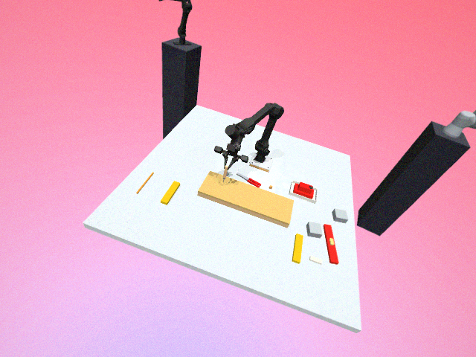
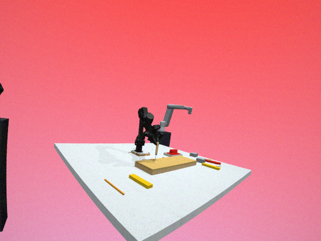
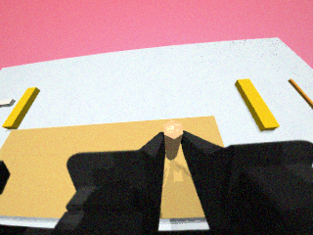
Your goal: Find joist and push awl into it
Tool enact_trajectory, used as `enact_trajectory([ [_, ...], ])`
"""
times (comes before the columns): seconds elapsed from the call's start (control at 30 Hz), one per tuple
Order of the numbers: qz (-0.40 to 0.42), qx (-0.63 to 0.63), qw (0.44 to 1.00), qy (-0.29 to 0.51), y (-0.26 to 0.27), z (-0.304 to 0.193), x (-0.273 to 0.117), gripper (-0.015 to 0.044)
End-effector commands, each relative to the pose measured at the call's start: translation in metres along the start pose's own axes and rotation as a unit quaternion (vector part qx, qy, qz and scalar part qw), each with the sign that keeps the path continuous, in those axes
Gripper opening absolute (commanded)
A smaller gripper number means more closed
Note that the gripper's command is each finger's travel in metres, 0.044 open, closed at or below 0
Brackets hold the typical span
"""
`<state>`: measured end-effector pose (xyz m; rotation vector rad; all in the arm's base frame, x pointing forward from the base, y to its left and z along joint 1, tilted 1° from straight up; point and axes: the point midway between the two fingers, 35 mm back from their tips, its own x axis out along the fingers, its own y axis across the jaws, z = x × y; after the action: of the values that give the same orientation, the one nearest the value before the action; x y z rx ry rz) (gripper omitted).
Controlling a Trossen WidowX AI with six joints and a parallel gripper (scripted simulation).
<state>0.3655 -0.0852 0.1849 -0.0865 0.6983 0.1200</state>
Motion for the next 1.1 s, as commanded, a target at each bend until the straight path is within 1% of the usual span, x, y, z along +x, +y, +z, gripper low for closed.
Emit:
enact_trajectory([
  [0.0, 0.003, -0.002, 1.000, -0.003, 0.001, -0.001, 0.002, 0.0000],
  [0.87, 0.003, -0.002, 1.000, -0.003, 0.001, -0.029, 0.026, 0.0000],
  [1.07, 0.003, -0.002, 1.000, -0.003, 0.001, -0.030, 0.026, 0.0000],
])
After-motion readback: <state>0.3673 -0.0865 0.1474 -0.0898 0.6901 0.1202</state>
